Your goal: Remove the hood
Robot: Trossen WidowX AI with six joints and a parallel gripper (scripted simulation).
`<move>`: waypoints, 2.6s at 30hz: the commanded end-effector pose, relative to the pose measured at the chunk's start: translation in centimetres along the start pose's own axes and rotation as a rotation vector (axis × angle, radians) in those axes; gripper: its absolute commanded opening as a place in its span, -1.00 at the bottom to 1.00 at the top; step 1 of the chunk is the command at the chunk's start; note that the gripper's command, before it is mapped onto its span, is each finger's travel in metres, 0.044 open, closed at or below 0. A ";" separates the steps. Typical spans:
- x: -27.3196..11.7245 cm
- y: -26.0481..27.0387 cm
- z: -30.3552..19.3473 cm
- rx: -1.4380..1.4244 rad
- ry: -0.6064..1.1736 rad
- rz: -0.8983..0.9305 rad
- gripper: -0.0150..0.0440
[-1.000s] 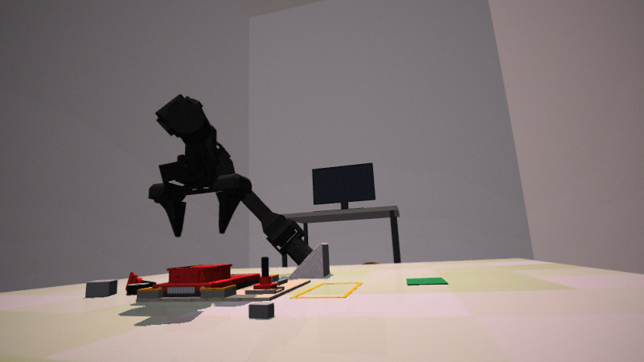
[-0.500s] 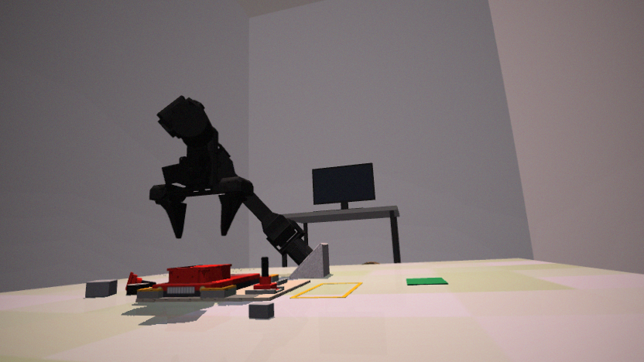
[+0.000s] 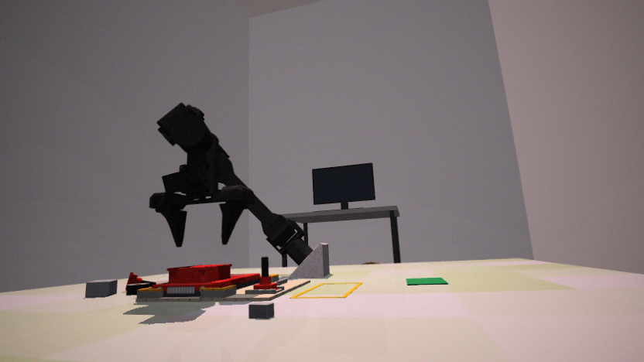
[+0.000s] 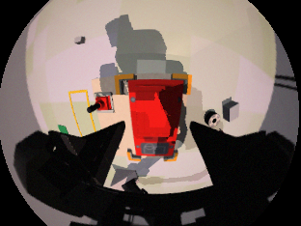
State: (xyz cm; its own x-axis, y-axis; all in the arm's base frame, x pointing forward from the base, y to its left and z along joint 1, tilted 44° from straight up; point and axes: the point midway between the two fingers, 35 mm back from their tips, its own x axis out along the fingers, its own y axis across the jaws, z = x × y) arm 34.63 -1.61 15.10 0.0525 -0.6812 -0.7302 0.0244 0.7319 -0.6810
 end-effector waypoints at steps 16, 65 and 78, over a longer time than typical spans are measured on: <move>1.7 -0.1 0.0 -0.002 -0.006 -0.003 1.00; 4.7 0.0 -0.1 -0.002 -0.006 -0.005 1.00; 5.1 0.2 -0.1 -0.001 0.000 -0.002 0.69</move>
State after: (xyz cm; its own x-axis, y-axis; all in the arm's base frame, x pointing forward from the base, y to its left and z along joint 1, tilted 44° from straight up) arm 34.79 -5.00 11.24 0.0520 -0.6829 -0.7287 0.0234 0.7303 -0.6827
